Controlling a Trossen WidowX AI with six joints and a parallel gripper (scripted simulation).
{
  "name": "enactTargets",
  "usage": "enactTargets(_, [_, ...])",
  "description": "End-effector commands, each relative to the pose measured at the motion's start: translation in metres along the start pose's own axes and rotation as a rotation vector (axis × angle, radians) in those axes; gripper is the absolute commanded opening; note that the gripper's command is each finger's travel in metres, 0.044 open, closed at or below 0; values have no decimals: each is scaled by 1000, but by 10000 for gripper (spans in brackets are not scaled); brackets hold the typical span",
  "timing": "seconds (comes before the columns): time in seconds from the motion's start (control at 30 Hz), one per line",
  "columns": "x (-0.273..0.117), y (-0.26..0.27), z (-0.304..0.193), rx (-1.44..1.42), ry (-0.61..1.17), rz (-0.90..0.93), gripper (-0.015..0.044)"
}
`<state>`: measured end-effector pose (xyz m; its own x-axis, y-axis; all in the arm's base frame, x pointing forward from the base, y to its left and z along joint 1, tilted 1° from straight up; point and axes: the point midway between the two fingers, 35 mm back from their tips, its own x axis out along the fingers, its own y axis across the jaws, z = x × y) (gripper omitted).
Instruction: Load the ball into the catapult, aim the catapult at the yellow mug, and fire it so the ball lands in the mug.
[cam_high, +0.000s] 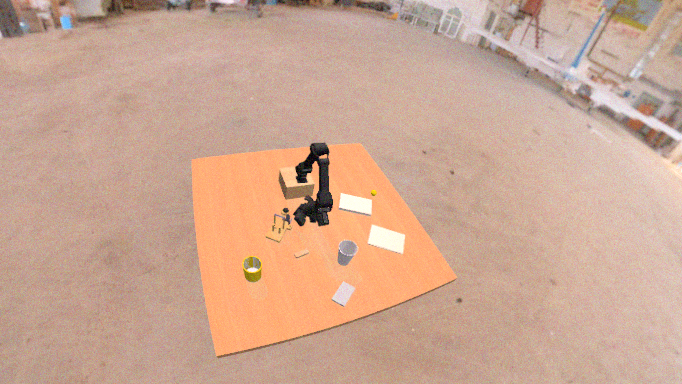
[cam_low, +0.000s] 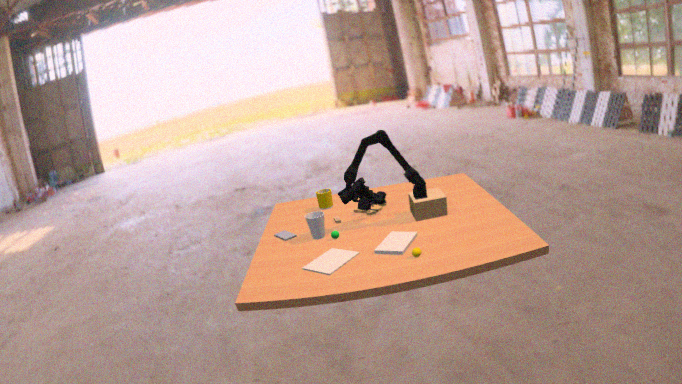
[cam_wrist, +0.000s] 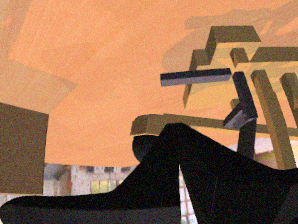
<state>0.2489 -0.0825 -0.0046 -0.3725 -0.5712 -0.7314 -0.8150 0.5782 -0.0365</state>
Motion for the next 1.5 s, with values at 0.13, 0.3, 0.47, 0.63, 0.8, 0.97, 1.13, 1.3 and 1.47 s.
enactTargets(0.13, [12,2,8,-12,9,4,0])
enactTargets(0.3, [19,3,13,-12,9,4,0])
enactTargets(0.47, [25,3,18,-12,9,4,0])
enactTargets(0.63, [36,4,28,-12,9,4,0])
enactTargets(0.8, [40,4,34,-12,8,4,0])
enactTargets(0.97, [-33,-3,15,-6,-1,-1,0])
enactTargets(1.13, [-92,4,-12,-2,-4,-3,0])
enactTargets(1.3, [-74,-11,-1,64,-54,0,105])
enactTargets(1.47, [-74,-31,1,207,-150,24,236])
